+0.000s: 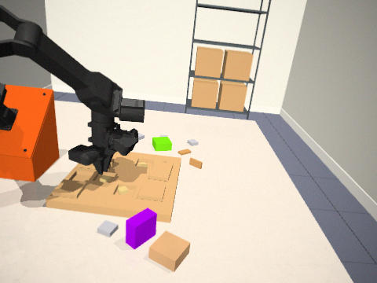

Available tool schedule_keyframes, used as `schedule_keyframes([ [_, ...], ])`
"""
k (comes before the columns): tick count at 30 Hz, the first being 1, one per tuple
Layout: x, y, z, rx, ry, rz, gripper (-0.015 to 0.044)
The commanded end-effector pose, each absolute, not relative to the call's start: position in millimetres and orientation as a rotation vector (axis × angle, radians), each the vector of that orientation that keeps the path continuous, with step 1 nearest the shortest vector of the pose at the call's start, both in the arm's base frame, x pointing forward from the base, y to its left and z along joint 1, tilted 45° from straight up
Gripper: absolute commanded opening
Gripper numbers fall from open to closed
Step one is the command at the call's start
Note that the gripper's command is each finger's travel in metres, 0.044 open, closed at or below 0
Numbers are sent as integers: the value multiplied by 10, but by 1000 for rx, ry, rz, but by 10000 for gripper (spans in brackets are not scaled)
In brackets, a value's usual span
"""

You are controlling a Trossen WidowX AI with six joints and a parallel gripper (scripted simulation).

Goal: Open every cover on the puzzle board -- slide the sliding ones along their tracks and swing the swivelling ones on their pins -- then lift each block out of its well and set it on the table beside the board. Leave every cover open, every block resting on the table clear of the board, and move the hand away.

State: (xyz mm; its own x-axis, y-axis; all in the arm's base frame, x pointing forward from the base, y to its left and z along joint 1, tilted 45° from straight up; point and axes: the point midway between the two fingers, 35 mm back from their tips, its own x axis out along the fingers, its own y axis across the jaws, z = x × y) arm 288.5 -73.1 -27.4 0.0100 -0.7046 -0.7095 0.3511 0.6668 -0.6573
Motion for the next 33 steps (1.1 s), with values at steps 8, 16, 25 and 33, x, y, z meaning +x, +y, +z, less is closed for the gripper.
schedule_keyframes([
  [8,2928,-390,97,-335,1313,-829,144],
  [16,2937,-471,13,-335,1313,-829,144],
  [25,2935,-636,-136,-336,1312,-830,144],
  [33,2942,-643,-150,-336,1312,-830,144],
])
